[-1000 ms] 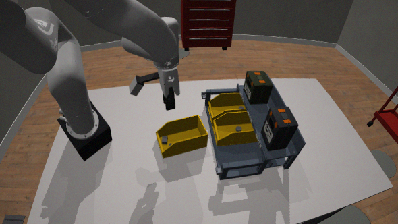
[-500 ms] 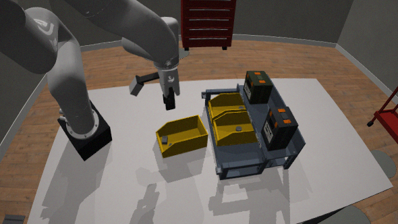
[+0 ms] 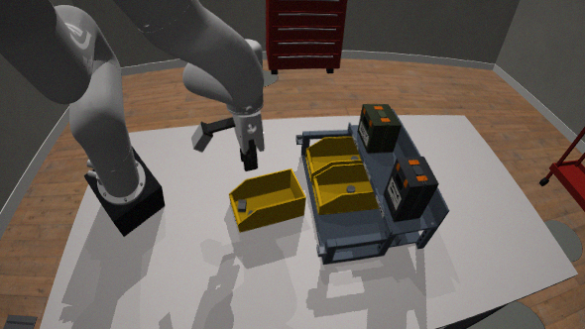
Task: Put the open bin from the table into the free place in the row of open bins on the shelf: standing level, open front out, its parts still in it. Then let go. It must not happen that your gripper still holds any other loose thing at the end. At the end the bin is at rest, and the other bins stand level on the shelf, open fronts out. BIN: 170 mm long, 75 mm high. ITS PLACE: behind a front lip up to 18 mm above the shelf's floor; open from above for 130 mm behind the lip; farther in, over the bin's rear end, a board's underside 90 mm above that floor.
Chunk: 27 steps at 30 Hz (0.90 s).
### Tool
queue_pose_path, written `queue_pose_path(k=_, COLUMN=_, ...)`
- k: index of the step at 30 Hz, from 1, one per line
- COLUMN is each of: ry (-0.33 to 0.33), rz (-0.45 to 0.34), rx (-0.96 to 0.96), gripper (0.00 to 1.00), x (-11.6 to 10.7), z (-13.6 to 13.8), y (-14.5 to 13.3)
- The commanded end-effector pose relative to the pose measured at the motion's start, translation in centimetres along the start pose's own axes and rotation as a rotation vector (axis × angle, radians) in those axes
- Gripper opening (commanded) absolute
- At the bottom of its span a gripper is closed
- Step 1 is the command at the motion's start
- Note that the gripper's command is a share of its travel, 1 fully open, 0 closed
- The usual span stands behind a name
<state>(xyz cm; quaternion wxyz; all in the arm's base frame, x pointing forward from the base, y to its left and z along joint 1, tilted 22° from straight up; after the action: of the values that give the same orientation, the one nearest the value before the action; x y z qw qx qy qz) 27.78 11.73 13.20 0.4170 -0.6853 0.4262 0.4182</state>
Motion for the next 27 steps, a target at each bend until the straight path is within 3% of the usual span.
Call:
queue_pose_path(k=1, ry=0.000, rz=-0.006, rx=0.001, gripper=0.28, x=0.0, z=0.0, y=-0.2)
queue_pose_path(k=6, ry=0.000, rz=-0.006, rx=0.001, gripper=0.28, x=0.0, z=0.0, y=-0.2)
queue_pose_path(k=11, ry=0.000, rz=-0.006, rx=0.001, gripper=0.28, x=4.4, z=0.0, y=-0.2)
queue_pose_path(k=27, ry=0.000, rz=-0.006, rx=0.001, gripper=0.28, x=4.3, z=0.0, y=-0.2)
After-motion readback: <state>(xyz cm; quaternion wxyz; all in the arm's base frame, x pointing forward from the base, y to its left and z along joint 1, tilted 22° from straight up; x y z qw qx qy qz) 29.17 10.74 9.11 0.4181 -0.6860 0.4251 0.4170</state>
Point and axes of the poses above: the point where the finger pads meet when closed, its own x axis out along the fingers, its own z axis across the jaws, y = z × x, the point moved 7 cm from there along -x, back along the fingers, and after that the axes turned 6 degrees about x, right-handed, at the moved point
